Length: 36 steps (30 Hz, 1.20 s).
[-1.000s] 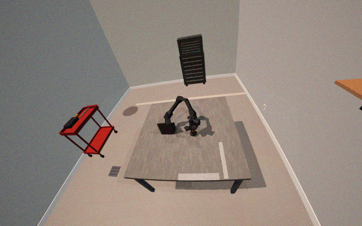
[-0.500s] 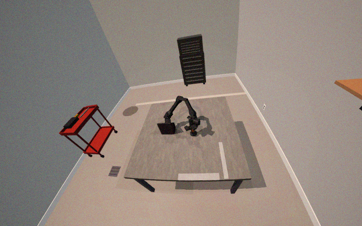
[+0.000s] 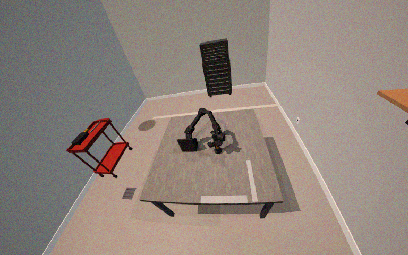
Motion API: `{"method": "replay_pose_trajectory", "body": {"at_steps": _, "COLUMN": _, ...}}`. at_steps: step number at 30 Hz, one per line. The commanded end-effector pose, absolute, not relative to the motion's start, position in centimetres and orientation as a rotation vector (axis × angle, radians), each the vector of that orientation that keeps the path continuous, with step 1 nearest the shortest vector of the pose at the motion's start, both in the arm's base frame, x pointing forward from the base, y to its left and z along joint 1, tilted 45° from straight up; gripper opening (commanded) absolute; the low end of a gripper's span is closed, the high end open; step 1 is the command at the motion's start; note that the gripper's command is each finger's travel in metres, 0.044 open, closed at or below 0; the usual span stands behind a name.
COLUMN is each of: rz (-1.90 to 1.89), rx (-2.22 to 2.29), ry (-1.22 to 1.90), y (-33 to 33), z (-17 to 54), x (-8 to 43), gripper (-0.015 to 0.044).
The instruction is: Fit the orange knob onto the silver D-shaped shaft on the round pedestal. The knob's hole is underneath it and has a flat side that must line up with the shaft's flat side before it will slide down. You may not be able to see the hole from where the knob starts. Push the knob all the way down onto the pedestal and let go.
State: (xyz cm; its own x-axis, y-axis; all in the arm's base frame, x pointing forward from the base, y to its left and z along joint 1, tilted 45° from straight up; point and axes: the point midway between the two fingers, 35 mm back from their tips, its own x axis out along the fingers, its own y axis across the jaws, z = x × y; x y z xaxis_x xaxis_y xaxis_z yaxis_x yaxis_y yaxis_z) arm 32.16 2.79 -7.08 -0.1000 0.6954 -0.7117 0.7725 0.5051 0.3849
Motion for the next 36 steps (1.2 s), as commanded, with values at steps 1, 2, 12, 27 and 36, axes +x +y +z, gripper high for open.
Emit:
{"method": "replay_pose_trajectory", "body": {"at_steps": 1, "rz": -0.106, "rx": 1.231, "ry": 1.829, "y": 2.93, "z": -7.09, "x": 32.02, "gripper": 0.0000}}
{"method": "replay_pose_trajectory", "body": {"at_steps": 2, "rz": -0.106, "rx": 1.231, "ry": 1.829, "y": 2.94, "z": -7.10, "x": 32.04, "gripper": 0.0000}}
{"method": "replay_pose_trajectory", "body": {"at_steps": 12, "rz": -0.106, "rx": 1.231, "ry": 1.829, "y": 2.85, "z": -7.26, "x": 32.18, "gripper": 0.0000}}
{"method": "replay_pose_trajectory", "body": {"at_steps": 27, "rz": -0.056, "rx": 1.193, "ry": 1.821, "y": 2.93, "z": -7.34, "x": 32.17, "gripper": 0.0000}}
{"method": "replay_pose_trajectory", "body": {"at_steps": 36, "rz": -0.096, "rx": 1.224, "ry": 1.828, "y": 2.95, "z": -7.37, "x": 32.17, "gripper": 0.0000}}
